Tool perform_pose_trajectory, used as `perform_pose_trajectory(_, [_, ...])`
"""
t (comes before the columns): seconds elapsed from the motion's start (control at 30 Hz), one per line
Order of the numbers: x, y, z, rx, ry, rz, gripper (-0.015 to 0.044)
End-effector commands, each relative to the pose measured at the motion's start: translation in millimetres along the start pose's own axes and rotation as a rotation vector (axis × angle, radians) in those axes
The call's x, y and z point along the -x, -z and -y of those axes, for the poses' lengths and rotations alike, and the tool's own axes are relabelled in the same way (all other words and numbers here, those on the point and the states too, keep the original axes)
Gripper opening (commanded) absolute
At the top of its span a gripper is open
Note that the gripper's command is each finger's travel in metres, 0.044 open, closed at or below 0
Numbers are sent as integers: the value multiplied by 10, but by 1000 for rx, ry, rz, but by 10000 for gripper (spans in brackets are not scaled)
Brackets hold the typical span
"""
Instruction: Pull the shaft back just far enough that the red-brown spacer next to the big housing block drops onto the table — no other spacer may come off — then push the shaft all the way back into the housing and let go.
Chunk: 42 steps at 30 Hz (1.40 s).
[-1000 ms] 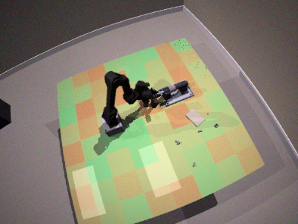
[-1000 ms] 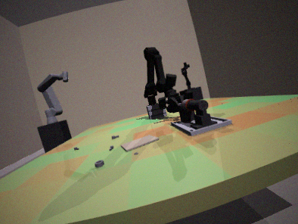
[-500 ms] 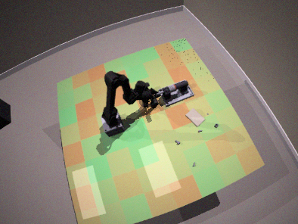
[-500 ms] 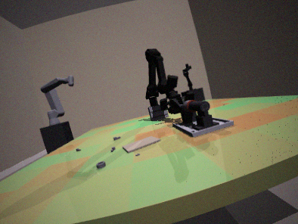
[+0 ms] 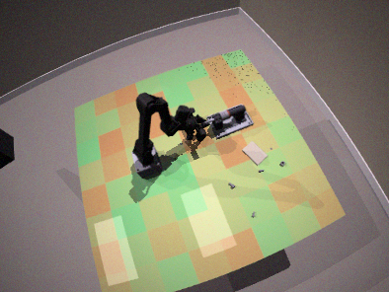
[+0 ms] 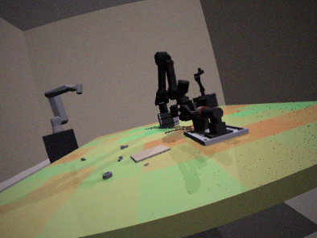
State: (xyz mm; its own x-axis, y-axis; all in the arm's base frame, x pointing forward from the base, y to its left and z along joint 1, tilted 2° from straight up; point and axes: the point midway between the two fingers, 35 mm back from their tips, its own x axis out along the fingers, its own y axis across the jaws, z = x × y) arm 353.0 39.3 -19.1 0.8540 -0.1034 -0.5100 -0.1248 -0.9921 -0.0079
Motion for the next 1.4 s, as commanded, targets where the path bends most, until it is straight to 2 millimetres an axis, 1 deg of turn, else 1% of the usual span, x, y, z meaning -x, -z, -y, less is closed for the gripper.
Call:
perform_pose_trajectory(0.0, [7,-5,-3,-4,-2,1,0])
perform_pose_trajectory(1.37, [48,-31,-3,-4,-2,1,0])
